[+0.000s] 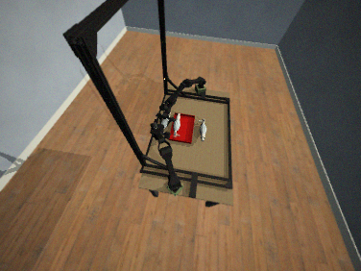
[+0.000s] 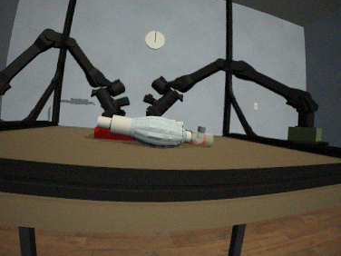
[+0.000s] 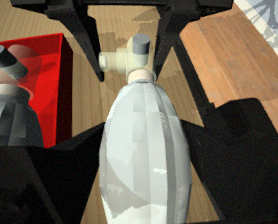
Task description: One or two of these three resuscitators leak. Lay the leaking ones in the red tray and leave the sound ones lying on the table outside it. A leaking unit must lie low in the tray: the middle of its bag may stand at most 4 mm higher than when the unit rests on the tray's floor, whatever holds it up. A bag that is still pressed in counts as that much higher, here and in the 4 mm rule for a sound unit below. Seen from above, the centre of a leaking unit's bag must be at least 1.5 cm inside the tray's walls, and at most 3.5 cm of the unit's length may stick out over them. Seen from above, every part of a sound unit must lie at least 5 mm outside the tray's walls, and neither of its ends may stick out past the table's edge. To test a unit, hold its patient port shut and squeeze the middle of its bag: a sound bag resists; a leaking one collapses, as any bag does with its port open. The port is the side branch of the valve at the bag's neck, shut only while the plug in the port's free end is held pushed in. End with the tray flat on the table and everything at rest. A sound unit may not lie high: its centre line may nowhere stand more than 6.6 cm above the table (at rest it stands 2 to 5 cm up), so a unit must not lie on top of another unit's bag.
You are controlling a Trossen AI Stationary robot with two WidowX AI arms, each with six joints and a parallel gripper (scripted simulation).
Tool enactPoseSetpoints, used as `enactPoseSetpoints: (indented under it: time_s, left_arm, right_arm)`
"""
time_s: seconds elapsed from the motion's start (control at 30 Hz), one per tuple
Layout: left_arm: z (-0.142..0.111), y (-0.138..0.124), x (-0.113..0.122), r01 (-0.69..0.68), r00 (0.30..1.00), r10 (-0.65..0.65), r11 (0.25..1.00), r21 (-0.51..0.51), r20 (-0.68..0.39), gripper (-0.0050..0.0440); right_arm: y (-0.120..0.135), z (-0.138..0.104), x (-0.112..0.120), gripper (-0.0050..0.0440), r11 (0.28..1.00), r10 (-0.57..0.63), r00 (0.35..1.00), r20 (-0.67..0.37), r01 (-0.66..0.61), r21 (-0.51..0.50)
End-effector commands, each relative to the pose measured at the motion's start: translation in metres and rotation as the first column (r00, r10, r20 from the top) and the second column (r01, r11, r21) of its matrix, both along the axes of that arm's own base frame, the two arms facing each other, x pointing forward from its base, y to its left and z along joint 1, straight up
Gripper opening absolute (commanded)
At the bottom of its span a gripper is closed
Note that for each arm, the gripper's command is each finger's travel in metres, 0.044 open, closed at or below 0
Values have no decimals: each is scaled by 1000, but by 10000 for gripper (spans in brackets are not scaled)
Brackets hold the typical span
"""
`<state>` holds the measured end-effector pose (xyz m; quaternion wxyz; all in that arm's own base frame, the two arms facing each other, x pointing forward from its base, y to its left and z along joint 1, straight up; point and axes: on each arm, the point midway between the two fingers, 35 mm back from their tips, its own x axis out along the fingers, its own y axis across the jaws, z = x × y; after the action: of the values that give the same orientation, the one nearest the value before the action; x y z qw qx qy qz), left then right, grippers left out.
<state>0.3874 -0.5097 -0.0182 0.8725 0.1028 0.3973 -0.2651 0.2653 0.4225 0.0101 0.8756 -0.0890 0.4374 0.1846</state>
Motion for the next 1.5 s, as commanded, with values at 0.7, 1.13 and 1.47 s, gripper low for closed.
enactPoseSetpoints:
  time_s: [0.7,1.13,1.47]
  left_arm:
    - [2,-1,0,-1,1000,1,1000,-4,2,440]
    - [1,-1,0,1,1000,-1,1000,-4,3,440]
    - [1,-1,0,1,1000,-1,1000,-4,3,440]
  right_arm:
    - [0,1,1,0,1000,0,1000,1,0,2]
    - [0,0,0,0,1000,1,1000,0,-1,0]
    - [0,0,0,0,1000,1,1000,0,-1,0]
